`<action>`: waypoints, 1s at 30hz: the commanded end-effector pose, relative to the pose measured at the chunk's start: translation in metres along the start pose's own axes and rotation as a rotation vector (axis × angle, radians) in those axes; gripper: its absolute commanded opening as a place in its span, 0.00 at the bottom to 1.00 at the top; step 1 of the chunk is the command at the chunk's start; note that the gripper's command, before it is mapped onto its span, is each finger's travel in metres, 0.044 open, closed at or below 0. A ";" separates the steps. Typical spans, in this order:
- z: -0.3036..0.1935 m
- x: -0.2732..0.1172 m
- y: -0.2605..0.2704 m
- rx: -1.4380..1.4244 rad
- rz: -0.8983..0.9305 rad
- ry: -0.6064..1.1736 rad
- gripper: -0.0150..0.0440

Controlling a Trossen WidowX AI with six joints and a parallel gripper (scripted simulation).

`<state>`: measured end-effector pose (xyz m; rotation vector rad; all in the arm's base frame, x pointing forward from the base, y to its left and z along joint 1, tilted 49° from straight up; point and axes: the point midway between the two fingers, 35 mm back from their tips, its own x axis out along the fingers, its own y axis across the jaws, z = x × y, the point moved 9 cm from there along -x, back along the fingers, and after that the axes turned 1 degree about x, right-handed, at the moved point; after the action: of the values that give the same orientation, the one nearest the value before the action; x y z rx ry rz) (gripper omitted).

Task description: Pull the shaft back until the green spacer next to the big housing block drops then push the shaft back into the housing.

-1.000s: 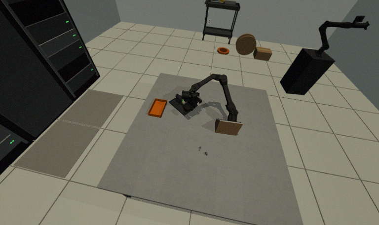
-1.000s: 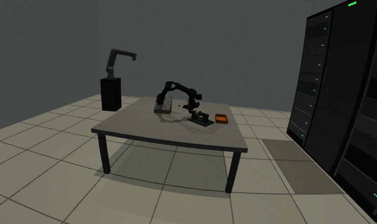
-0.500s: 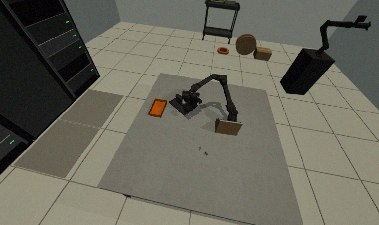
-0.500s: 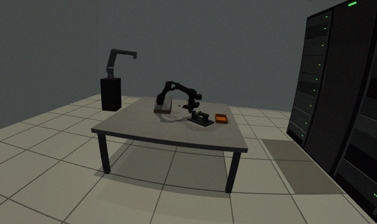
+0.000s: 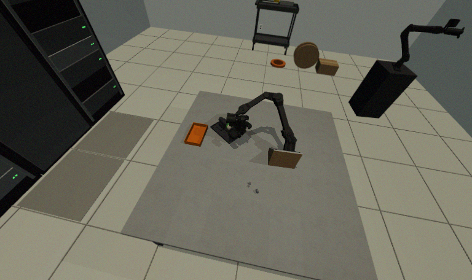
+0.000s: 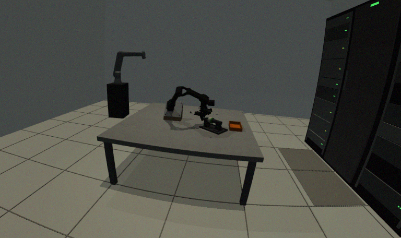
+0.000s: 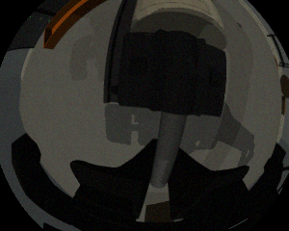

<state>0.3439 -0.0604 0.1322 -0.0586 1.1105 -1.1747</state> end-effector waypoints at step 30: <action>-0.004 0.000 0.000 0.001 0.002 0.003 0.25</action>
<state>0.3417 -0.0589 0.1306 -0.0587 1.1107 -1.1747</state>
